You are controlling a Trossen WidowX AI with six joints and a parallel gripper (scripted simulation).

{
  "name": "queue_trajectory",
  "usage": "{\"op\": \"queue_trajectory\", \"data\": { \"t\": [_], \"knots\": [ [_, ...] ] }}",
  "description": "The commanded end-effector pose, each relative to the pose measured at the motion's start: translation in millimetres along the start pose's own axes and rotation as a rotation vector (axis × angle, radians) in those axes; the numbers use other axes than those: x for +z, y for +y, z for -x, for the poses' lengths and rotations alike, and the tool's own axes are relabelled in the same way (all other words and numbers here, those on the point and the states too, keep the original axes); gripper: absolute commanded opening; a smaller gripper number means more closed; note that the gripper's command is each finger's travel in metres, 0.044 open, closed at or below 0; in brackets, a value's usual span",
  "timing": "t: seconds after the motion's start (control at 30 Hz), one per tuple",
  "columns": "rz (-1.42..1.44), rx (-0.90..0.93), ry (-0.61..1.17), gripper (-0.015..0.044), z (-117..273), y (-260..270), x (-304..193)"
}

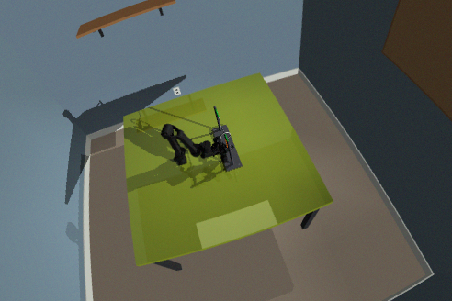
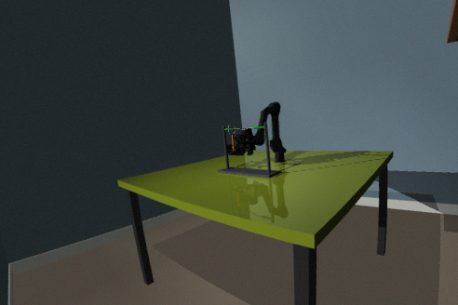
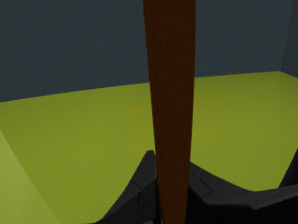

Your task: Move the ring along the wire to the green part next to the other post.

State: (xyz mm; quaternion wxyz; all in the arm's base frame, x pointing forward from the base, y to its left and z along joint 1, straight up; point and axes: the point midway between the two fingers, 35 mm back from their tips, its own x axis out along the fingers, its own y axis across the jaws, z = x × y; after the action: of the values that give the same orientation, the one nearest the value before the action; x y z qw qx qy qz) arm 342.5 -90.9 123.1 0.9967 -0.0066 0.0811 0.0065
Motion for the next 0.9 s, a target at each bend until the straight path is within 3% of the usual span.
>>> {"op": "queue_trajectory", "data": {
  "t": [0.0, 0.87],
  "knots": [
    [-0.004, -0.003, 0.01, -0.015, 2, 2, 0],
    [0.027, 0.019, 0.088, -0.015, 12, 26, -1]
  ]
}}
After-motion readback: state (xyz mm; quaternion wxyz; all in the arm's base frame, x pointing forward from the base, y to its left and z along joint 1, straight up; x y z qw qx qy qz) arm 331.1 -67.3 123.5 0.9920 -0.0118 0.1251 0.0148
